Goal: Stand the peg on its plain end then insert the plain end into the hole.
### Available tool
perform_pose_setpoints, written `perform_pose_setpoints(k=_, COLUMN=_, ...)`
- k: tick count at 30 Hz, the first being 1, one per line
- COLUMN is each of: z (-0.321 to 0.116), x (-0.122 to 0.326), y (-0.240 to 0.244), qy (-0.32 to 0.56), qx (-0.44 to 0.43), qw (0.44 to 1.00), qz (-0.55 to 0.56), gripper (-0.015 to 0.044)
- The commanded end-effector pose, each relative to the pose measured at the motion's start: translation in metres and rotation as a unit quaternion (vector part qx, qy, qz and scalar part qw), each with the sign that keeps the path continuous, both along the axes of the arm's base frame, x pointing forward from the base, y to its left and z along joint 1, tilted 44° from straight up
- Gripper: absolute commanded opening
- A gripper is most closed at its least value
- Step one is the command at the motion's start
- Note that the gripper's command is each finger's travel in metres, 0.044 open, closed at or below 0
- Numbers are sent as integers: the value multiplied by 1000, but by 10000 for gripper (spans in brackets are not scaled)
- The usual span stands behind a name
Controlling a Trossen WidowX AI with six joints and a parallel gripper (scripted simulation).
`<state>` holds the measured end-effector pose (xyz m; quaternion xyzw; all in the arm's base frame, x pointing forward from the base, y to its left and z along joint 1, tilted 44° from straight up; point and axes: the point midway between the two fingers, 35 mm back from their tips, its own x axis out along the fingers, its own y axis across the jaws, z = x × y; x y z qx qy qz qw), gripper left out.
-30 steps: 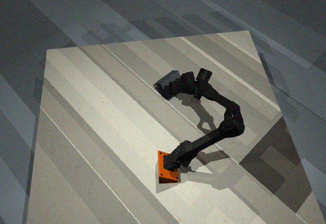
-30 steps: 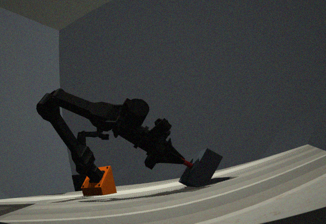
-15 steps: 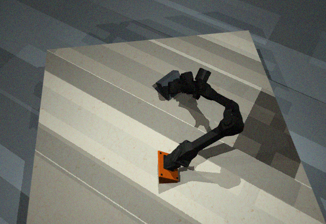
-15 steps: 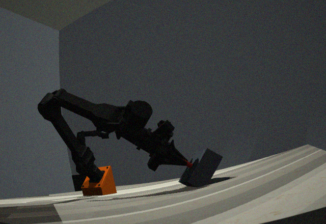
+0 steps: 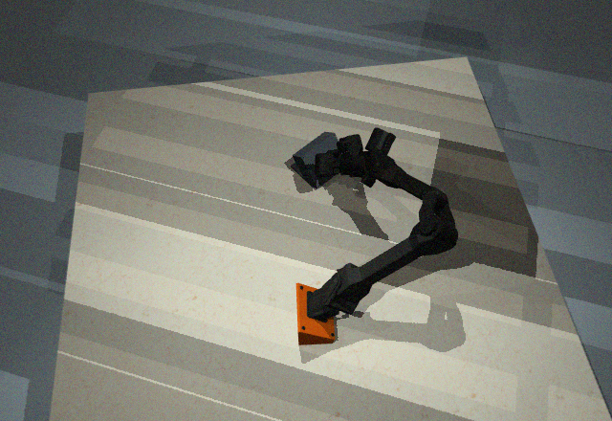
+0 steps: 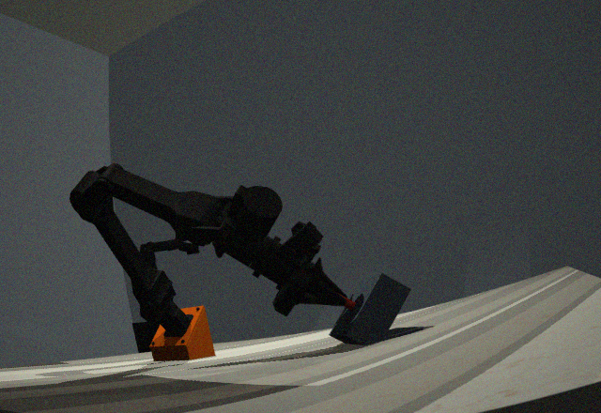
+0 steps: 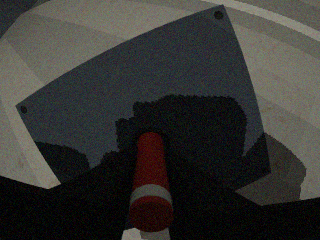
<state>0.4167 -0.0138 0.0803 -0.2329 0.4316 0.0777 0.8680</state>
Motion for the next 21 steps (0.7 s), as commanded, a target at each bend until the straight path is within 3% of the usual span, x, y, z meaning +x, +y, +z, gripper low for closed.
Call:
perform_pose_setpoints(k=1, z=0, x=0, y=0, qy=0, qx=0, qw=1000, qz=0, gripper=53)
perform_pose_setpoints(k=16, z=3, x=-2, y=0, qy=0, qx=0, qw=1000, qz=0, gripper=440)
perform_pose_setpoints(k=21, z=9, x=-6, y=1, qy=0, qx=0, qw=1000, qz=1, gripper=440)
